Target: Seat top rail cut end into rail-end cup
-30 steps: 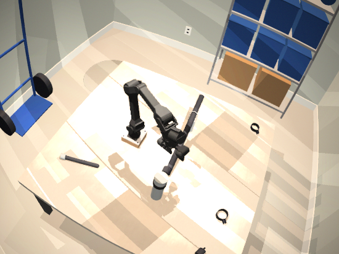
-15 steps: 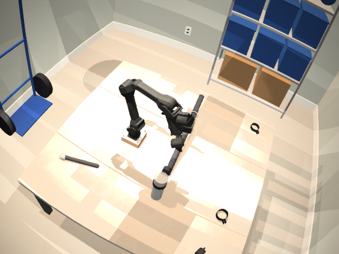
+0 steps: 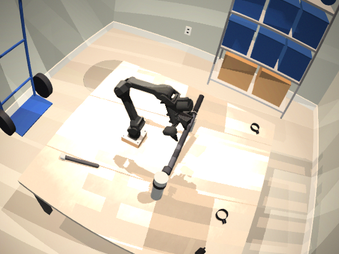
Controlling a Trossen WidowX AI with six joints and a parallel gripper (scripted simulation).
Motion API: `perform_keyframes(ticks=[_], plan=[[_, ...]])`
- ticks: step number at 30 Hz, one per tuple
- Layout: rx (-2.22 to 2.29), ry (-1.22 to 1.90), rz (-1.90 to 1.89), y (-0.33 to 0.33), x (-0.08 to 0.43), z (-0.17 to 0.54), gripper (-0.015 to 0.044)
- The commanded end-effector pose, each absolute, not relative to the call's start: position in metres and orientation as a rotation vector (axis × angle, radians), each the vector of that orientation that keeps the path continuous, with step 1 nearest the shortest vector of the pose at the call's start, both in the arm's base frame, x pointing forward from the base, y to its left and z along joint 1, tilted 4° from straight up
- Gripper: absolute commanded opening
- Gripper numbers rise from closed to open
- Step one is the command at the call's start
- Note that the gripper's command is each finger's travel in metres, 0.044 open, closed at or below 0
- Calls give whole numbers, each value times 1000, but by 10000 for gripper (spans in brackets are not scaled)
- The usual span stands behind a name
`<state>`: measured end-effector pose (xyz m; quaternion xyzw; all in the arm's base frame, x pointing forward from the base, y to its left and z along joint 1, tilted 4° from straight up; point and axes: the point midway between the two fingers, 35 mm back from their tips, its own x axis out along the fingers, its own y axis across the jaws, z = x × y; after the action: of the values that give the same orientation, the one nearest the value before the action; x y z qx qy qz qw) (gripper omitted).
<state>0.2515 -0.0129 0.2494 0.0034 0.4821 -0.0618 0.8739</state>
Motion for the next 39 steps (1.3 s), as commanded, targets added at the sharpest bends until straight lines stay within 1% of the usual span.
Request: perform_keyframes(ticks=[1,5,10,17,28,35,39], plan=[[85,1026,-174,-11,253,245,440],[352,1100,-339,-7,262,224,440],[736,1173,-657,0,273,190,440],[1148,1149,-1160,9,278,147,440],[1157,1146,-1174,10,279,146,440],[1157,1146,-1174,7,280,113,440],[1157,1146,-1174,7,280,110,440]])
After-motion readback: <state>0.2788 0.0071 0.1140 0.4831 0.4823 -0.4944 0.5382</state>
